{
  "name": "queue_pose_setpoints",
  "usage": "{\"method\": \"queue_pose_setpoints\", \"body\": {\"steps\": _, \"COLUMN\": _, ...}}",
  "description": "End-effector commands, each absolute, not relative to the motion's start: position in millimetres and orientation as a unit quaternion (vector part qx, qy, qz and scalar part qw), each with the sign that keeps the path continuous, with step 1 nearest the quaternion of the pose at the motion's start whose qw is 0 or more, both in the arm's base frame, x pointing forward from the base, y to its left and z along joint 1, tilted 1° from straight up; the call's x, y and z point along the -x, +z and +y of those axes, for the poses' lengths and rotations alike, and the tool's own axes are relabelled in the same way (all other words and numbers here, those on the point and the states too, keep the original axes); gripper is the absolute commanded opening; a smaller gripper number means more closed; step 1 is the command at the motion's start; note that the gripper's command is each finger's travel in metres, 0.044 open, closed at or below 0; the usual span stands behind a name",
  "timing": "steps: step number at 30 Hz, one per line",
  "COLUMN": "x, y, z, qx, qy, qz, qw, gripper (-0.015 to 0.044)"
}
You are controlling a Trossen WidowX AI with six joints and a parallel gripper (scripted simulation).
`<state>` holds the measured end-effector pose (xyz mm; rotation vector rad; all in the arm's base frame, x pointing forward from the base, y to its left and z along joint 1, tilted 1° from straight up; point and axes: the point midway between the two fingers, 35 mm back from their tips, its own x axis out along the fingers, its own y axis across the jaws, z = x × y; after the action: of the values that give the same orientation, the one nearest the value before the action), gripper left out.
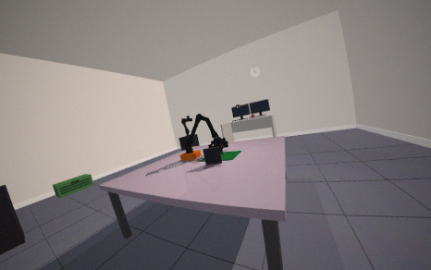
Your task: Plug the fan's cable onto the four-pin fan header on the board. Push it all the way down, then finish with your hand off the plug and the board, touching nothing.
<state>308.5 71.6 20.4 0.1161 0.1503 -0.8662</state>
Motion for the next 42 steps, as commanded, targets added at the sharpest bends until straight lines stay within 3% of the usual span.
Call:
{"method": "queue_pose_setpoints", "body": {"steps": 1, "x": -308, "y": 15, "z": 71, "qx": -0.05, "qy": -0.42, "qz": 0.075, "qw": 0.903, "gripper": 0.0}}
{"method": "queue_pose_setpoints", "body": {"steps": 42, "x": -309, "y": -2, "z": 72, "qx": -0.055, "qy": -0.419, "qz": 0.073, "qw": 0.903, "gripper": 0.0}}
